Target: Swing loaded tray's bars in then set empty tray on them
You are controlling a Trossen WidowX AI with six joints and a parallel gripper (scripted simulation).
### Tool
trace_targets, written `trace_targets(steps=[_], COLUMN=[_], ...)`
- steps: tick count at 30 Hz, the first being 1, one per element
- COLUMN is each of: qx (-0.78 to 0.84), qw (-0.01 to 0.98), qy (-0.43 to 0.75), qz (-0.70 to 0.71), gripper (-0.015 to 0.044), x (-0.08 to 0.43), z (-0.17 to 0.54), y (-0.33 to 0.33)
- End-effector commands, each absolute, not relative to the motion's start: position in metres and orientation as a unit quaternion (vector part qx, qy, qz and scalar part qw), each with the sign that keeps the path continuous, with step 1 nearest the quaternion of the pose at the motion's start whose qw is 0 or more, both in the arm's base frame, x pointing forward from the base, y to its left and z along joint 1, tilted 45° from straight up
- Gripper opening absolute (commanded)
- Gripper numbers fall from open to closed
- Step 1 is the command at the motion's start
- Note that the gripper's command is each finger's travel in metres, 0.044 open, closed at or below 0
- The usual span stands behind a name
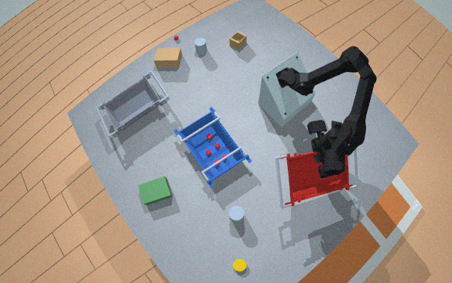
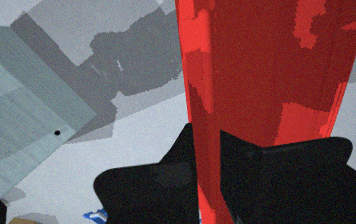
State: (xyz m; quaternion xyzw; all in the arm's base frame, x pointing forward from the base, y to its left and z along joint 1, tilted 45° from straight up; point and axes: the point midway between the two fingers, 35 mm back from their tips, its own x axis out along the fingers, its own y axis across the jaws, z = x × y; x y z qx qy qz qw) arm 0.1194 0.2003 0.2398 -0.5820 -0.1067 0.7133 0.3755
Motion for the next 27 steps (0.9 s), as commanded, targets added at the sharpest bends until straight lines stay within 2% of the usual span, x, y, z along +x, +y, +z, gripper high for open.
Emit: trace_targets(steps=[1,27], qx=[-0.578,-0.519], qw=[0.389,0.459], qy=[-0.09,0.053], qz=[0.712,0.719], gripper=[0.0,0.0], x=[0.135,0.225], z=[0.239,0.193], y=[0.2,0.173])
